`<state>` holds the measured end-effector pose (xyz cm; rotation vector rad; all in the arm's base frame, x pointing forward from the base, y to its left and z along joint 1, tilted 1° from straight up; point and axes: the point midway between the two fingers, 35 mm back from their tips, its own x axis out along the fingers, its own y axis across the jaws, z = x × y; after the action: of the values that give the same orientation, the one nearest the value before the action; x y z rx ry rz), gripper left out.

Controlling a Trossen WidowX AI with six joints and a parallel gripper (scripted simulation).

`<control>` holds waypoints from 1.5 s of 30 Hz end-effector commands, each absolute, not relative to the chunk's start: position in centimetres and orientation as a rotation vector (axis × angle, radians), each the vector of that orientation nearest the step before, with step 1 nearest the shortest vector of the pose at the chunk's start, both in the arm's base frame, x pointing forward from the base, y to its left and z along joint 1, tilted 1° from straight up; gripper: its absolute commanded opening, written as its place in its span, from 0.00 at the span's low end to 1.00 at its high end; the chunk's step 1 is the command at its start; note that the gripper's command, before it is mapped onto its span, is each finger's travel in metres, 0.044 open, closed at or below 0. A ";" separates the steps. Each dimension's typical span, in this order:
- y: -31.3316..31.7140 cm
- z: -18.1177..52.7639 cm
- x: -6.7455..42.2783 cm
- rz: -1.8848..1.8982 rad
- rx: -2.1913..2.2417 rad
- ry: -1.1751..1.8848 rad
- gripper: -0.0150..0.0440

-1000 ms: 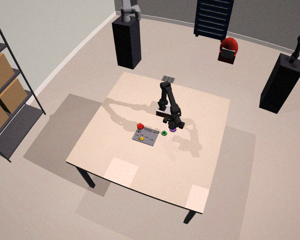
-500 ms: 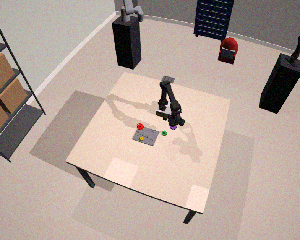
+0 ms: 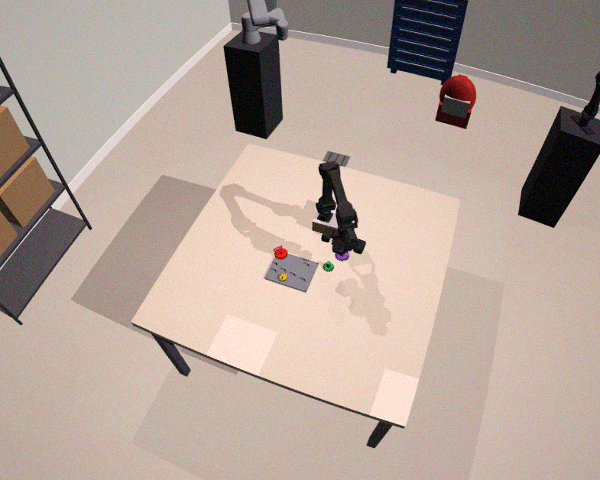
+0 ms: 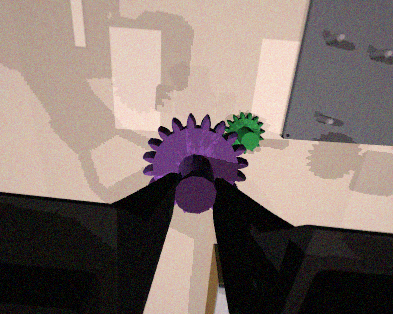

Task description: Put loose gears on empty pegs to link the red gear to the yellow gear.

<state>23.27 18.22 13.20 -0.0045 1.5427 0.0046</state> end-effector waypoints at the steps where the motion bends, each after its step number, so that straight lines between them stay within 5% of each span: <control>1: 17.6 12.9 24.0 0.005 -0.009 1.546 0.25; 45: 9.4 10.6 29.9 -0.009 0.001 1.538 0.25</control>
<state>29.57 10.12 10.99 0.0048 1.5305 -0.0112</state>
